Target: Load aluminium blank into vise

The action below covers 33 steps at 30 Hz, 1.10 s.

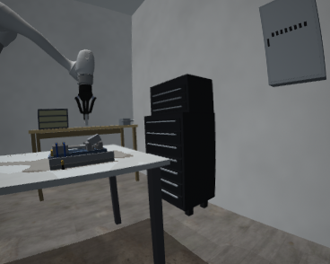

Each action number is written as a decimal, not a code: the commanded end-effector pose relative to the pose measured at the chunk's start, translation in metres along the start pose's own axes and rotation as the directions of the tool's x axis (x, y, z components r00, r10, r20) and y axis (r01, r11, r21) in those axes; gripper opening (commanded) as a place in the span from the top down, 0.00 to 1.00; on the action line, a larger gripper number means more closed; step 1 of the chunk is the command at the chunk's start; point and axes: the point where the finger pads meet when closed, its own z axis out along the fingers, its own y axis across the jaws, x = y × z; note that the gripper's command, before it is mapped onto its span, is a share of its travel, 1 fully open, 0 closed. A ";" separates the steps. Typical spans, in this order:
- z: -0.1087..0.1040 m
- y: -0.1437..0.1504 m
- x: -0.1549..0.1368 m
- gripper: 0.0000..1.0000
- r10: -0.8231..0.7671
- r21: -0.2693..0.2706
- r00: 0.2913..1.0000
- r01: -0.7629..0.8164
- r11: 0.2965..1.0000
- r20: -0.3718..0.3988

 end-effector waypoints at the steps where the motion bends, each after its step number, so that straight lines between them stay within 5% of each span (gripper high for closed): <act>1: 0.000 0.000 0.000 1.00 0.000 0.000 1.000 0.000 1.000 0.000; 15: 0.000 -0.004 0.024 1.00 -0.295 0.000 0.955 0.295 0.955 0.000; 30: 0.000 -0.009 0.074 1.00 -0.794 0.000 0.608 0.794 0.608 0.000; 32: 0.000 -0.009 0.074 1.00 -0.794 0.000 0.608 0.794 0.608 0.000; 33: 0.000 -0.010 0.082 1.00 -0.846 0.000 0.533 0.846 0.533 0.000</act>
